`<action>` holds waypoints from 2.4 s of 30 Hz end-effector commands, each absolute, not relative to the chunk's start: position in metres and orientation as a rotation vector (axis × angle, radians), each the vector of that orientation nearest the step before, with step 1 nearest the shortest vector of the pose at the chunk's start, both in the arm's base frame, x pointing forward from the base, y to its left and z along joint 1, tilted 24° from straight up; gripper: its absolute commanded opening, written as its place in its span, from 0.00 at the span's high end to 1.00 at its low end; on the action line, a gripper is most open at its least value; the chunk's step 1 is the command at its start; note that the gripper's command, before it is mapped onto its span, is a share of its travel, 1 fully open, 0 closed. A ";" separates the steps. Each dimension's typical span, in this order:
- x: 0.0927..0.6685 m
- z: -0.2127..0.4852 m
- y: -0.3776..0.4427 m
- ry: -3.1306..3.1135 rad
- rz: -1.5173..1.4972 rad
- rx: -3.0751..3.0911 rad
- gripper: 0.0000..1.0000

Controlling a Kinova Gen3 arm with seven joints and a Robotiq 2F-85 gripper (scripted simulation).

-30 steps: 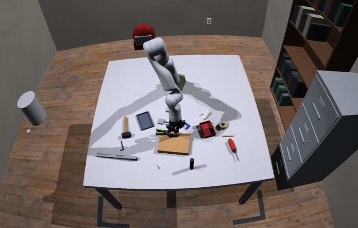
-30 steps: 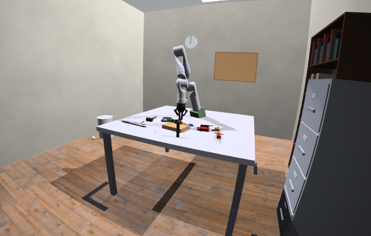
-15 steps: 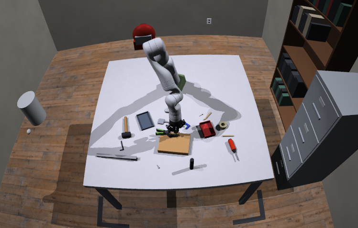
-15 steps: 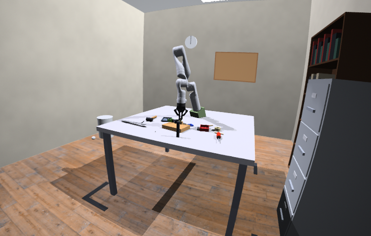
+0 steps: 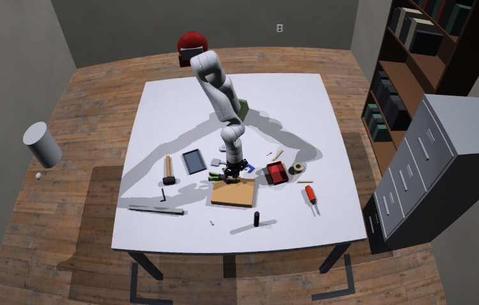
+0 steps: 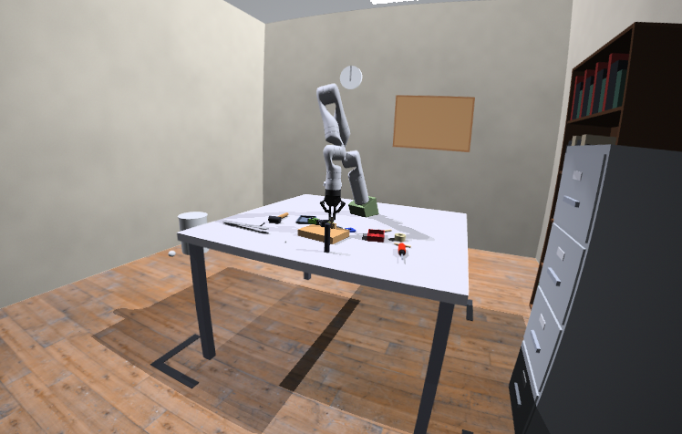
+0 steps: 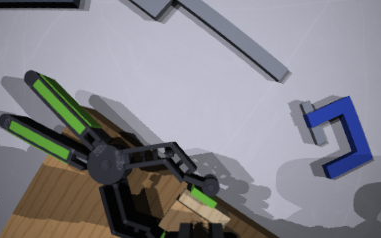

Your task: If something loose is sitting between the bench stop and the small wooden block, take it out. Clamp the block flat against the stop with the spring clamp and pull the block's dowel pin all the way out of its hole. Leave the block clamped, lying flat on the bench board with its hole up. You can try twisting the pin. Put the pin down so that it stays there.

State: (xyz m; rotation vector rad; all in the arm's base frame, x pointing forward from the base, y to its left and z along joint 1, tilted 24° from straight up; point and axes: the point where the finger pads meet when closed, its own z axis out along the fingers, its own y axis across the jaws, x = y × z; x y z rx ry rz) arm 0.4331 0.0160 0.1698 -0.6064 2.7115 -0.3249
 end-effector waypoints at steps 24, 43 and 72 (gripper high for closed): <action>0.433 0.171 0.017 2.708 -0.325 -0.618 0.90; 0.433 0.171 0.017 2.735 -0.286 -0.413 0.90; 0.433 0.172 0.017 2.748 -0.222 -0.082 0.90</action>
